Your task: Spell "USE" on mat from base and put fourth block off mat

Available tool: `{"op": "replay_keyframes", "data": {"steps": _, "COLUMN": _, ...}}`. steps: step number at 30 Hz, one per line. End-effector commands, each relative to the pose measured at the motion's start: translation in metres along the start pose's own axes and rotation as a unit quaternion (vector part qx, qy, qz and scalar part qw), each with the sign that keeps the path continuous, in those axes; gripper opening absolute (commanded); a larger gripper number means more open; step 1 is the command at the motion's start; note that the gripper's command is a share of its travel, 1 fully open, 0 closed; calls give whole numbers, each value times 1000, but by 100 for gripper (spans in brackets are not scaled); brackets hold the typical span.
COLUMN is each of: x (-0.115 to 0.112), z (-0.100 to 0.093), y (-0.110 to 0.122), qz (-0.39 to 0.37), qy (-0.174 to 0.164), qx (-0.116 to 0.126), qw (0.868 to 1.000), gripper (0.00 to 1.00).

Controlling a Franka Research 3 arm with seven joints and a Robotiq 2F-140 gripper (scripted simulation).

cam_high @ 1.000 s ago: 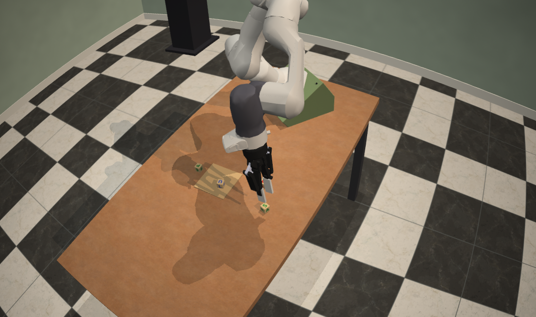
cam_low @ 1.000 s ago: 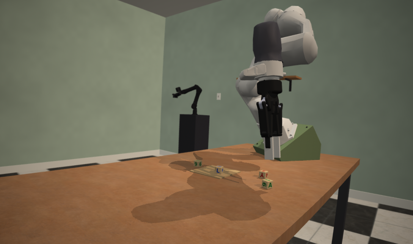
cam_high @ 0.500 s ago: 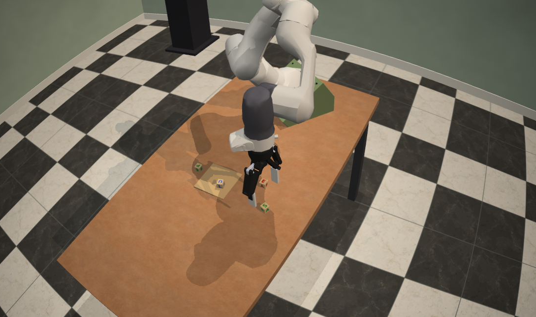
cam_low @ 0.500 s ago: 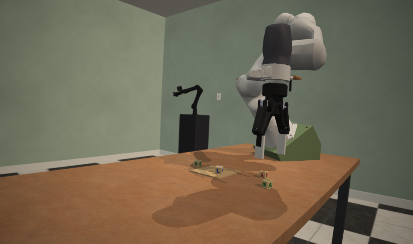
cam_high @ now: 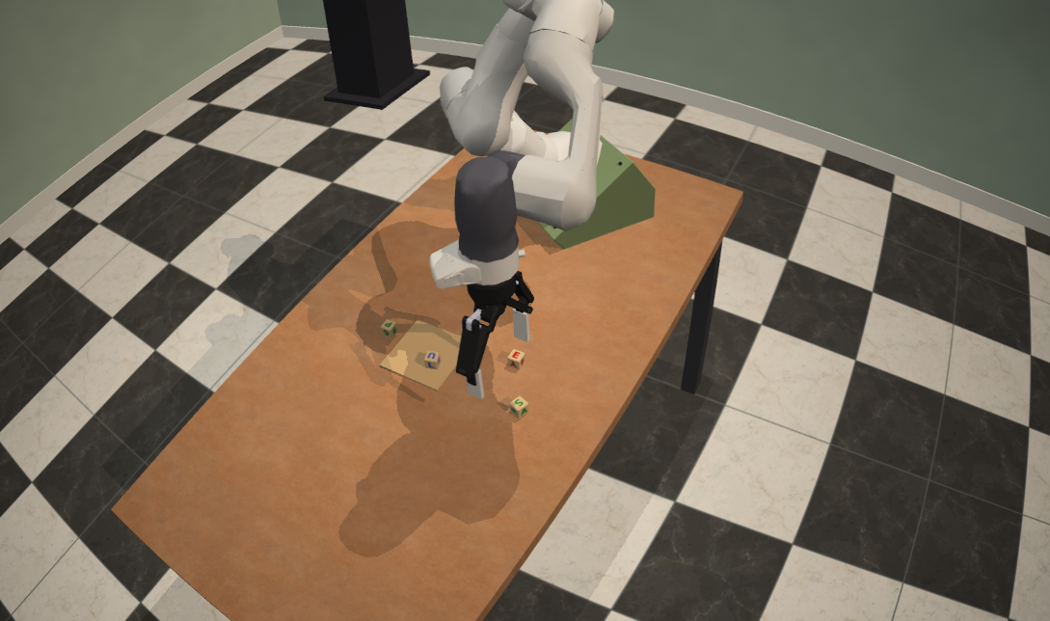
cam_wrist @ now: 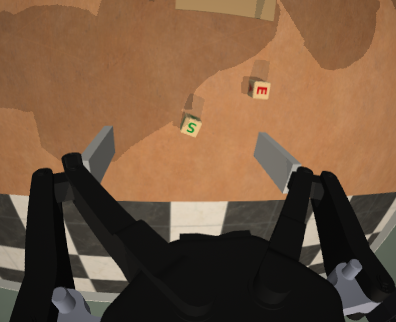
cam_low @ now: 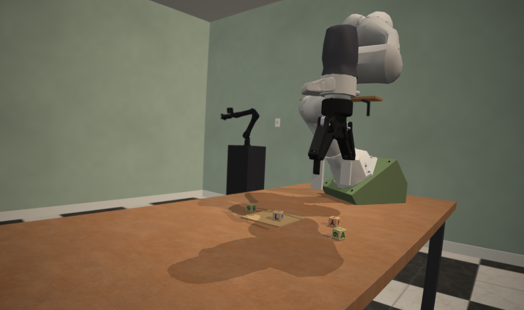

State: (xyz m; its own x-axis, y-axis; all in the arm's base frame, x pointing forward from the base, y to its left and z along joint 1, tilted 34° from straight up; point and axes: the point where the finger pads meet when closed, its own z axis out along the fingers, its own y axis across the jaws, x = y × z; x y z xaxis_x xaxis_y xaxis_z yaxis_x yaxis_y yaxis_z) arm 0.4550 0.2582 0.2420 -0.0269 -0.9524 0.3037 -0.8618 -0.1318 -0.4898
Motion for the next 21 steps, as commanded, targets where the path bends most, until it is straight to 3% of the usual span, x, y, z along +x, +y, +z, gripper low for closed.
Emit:
{"op": "replay_keyframes", "data": {"steps": 1, "x": 9, "z": -4, "y": -5, "qz": -69, "qy": 5, "qx": 8, "qw": 998, "gripper": 100}}
{"op": "replay_keyframes", "data": {"steps": 13, "x": 28, "z": -11, "y": -10, "qz": -141, "qy": 8, "qx": 13, "qw": 990, "gripper": 100}}
{"op": "replay_keyframes", "data": {"steps": 21, "x": 47, "z": -17, "y": -13, "qz": -211, "qy": 11, "qx": 17, "qw": 977, "gripper": 100}}
